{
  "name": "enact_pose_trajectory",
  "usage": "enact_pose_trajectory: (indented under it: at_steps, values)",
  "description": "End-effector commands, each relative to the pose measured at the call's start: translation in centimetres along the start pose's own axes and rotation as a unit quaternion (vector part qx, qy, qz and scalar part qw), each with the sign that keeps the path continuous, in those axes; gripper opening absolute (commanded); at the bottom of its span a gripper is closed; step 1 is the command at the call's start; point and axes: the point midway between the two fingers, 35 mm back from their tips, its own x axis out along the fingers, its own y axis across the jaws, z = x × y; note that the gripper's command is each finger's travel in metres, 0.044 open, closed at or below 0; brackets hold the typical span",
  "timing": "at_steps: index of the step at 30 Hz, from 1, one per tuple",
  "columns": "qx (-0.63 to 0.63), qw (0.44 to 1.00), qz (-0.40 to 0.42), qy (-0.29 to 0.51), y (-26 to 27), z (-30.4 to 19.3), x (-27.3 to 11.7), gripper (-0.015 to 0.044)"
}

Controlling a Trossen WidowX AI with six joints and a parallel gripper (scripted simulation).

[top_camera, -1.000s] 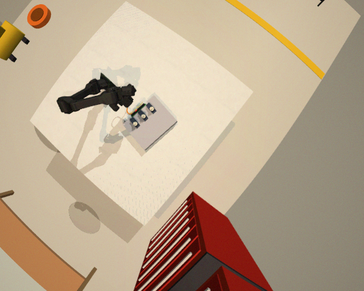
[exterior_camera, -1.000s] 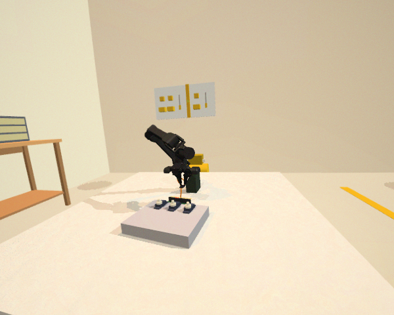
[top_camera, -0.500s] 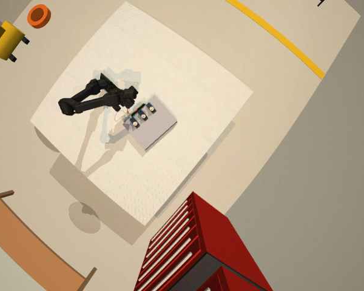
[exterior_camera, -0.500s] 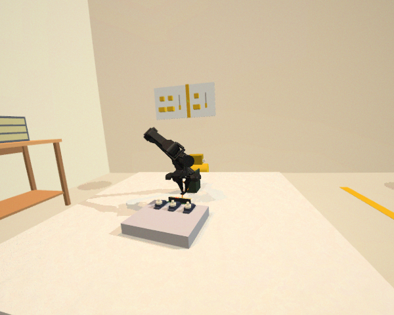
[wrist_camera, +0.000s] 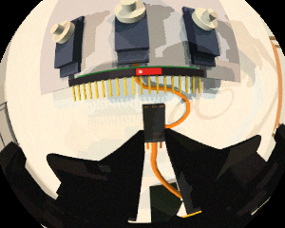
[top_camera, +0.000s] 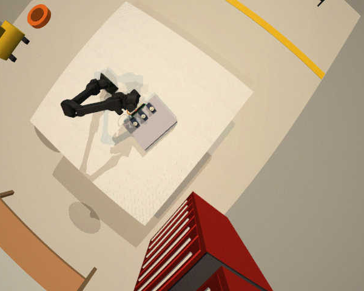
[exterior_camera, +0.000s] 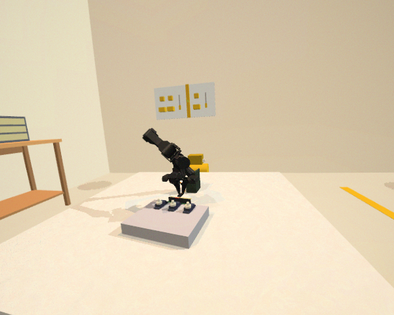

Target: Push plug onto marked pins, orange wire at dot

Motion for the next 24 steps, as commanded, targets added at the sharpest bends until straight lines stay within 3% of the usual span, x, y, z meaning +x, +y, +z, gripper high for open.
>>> enact_pose_trajectory:
  at_steps: [1,24]
  values:
    - [0.001,1.000,0.000,-0.004,0.01,0.73,-0.19,0.0000]
    - [0.001,1.000,0.000,-0.005,0.12,1.70,-0.25,0.0000]
